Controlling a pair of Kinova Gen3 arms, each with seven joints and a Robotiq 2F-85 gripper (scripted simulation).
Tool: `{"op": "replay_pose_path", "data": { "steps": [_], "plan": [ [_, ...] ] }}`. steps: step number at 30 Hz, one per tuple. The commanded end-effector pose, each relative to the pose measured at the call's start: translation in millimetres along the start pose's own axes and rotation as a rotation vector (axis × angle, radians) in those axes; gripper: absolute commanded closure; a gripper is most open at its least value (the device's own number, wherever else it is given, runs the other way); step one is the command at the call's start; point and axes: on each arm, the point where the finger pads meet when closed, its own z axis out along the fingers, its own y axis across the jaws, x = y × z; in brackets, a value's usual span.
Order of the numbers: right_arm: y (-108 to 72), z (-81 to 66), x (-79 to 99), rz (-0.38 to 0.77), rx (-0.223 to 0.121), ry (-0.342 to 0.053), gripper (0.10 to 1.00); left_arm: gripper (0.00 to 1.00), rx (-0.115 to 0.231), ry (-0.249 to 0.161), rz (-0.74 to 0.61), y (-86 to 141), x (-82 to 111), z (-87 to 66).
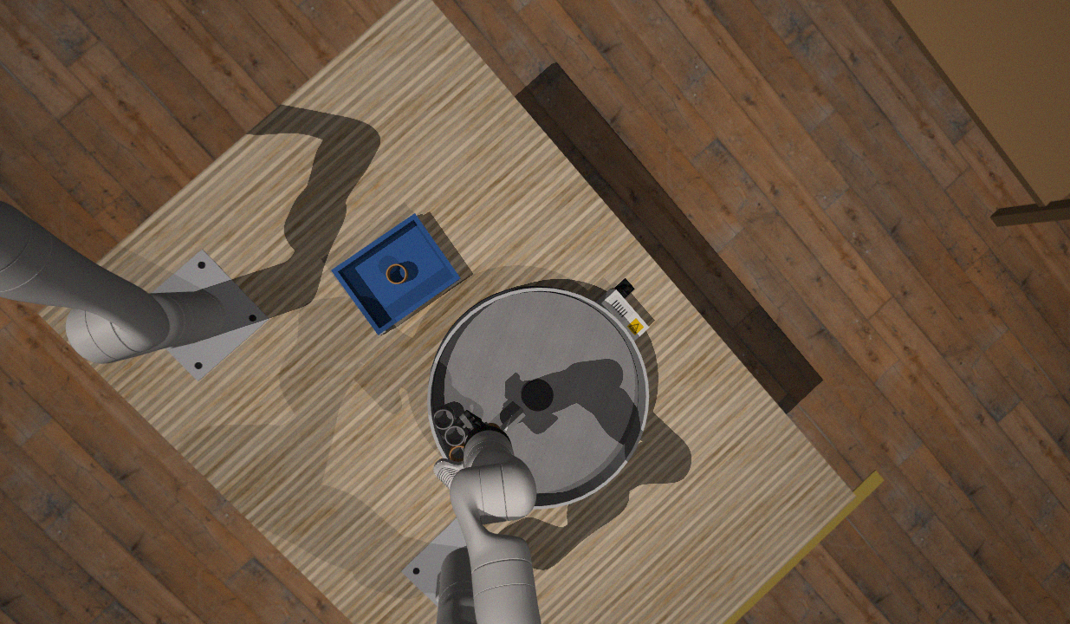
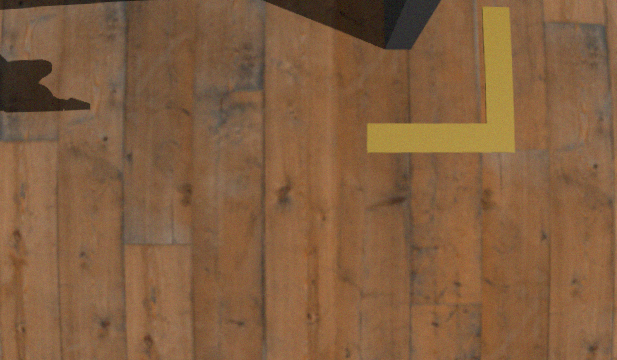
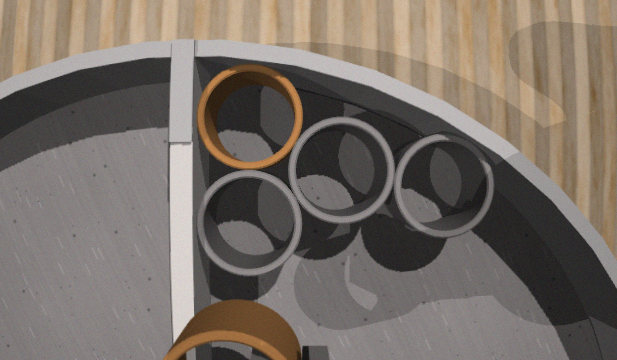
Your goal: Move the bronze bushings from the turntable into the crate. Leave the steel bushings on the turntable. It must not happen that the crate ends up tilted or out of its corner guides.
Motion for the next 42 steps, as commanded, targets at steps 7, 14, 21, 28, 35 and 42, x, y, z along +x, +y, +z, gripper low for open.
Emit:
{"op": "replay_pose_path", "data": {
  "steps": [7,14,21,28,35,42],
  "plan": [
    [1.4,-0.4,-0.3,0.000,-0.001,-0.001,1.000,0.001,0.000,-0.002,0.000,0,-0.4,-0.8],
    [5.5,-0.4,-0.5,0.000,-0.001,-0.001,1.000,0.001,0.000,-0.002,0.000,0,-0.4,-0.8],
    [19.3,-0.5,-1.0,0.000,-0.001,-0.001,1.000,0.001,0.000,-0.002,0.000,0,-0.4,-0.8],
    [46.1,-0.5,-2.0,0.000,-0.001,-0.001,1.000,0.001,0.000,-0.002,0.000,0,-0.4,-0.8],
    [75.5,-0.6,-3.1,0.000,-0.001,-0.001,1.000,0.001,0.000,-0.002,0.000,0,-0.4,-0.8],
    [123.2,-0.7,-4.9,0.000,-0.001,-0.001,1.000,0.001,0.000,-0.002,0.000,0,-0.4,-0.8]
  ]
}}
